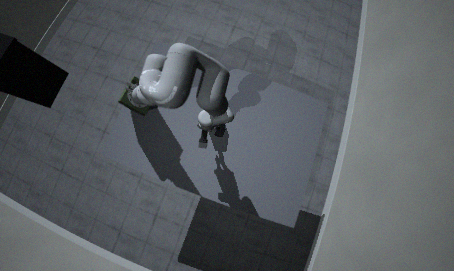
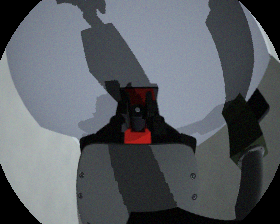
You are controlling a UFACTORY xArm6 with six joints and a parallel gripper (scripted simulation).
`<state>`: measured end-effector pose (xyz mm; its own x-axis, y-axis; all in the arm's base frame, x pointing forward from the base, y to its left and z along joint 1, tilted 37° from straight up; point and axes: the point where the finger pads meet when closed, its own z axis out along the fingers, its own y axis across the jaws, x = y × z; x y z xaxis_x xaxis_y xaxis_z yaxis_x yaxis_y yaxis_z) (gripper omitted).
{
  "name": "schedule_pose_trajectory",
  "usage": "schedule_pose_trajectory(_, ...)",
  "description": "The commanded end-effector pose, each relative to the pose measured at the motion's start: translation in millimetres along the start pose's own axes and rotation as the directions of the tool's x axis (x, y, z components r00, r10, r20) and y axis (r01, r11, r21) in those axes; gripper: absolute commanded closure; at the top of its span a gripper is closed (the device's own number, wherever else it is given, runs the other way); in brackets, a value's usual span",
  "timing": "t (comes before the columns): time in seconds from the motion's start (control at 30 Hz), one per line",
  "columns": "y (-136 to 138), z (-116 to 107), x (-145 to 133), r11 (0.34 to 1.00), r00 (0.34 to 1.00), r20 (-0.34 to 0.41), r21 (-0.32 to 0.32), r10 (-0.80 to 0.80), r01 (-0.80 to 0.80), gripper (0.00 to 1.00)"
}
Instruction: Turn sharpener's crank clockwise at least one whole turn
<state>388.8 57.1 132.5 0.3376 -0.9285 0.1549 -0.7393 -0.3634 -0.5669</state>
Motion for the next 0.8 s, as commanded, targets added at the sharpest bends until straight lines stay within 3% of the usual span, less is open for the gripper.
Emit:
schedule_pose_trajectory(0.0,-2.0,-0.2,0.1,1.0,1.0,-0.017,0.01,0.0,0.0,1.0)
schedule_pose_trajectory(0.6,-17.9,3.2,-0.2,1.0,1.0,-0.017,0.01,0.0,0.0,1.0)
schedule_pose_trajectory(0.77,-39.2,18.4,0.1,1.0,1.0,-0.017,0.01,0.0,0.0,1.0)
